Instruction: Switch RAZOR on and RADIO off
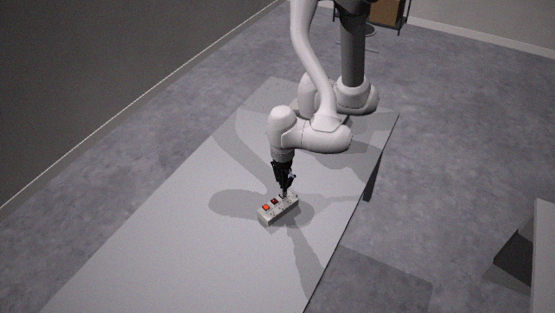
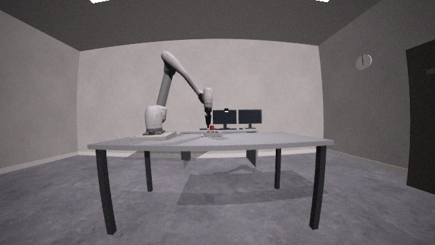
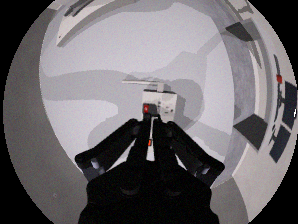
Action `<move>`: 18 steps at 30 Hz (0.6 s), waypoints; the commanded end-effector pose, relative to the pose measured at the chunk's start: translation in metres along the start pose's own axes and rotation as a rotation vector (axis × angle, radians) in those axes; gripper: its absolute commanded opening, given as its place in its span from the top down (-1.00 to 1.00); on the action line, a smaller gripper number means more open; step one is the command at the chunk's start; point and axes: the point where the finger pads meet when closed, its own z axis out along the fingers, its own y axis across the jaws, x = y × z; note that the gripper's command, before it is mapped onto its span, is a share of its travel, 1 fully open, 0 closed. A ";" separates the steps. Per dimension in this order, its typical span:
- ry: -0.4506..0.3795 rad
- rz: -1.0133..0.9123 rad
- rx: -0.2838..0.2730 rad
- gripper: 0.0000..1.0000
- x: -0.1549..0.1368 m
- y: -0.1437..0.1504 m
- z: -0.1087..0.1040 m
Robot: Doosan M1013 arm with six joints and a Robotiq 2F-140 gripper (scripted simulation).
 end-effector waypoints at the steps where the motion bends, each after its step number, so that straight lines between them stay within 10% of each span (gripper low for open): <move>1: 0.000 0.000 0.000 1.00 0.000 0.000 0.000; 18: 0.000 0.000 0.000 1.00 0.000 0.000 0.003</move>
